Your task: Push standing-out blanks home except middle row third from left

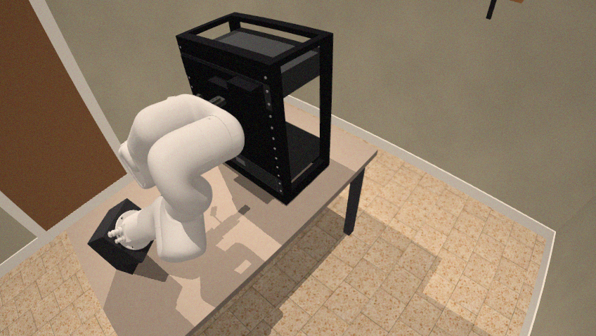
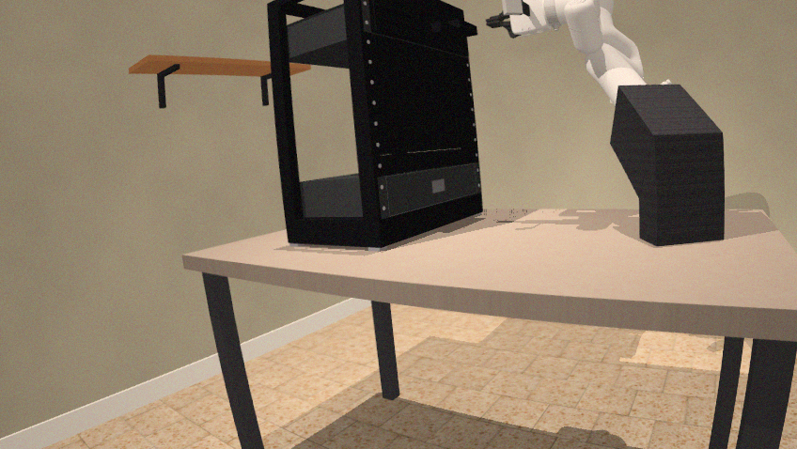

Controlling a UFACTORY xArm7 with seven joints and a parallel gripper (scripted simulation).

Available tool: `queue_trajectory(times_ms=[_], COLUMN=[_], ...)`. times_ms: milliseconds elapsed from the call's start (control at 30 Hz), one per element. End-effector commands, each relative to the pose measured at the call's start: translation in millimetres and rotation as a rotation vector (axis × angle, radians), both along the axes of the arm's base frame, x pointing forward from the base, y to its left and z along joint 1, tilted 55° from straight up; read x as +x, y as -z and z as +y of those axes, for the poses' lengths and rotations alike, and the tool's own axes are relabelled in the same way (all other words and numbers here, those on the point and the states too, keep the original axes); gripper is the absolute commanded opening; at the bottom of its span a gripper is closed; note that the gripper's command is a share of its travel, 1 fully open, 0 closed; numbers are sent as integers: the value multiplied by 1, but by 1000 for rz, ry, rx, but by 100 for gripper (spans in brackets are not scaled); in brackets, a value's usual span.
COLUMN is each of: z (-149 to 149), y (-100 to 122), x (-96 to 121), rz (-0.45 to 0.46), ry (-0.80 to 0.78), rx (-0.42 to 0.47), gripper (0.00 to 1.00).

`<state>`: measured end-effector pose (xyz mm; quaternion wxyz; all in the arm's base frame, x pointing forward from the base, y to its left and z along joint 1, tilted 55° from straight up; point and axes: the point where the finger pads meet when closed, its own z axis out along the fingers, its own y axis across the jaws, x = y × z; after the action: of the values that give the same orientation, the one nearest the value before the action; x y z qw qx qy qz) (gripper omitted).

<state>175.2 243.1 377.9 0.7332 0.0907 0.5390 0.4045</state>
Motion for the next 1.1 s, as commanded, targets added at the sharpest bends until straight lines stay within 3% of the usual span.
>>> queue_trajectory(times_ms=[0,333,1067], z=[6,16,19], y=[-7,-20,-25], x=[13,43,52], rz=[2,2,2], ry=[-3,-3,-3], rx=[0,0,0], gripper=[0,0,0])
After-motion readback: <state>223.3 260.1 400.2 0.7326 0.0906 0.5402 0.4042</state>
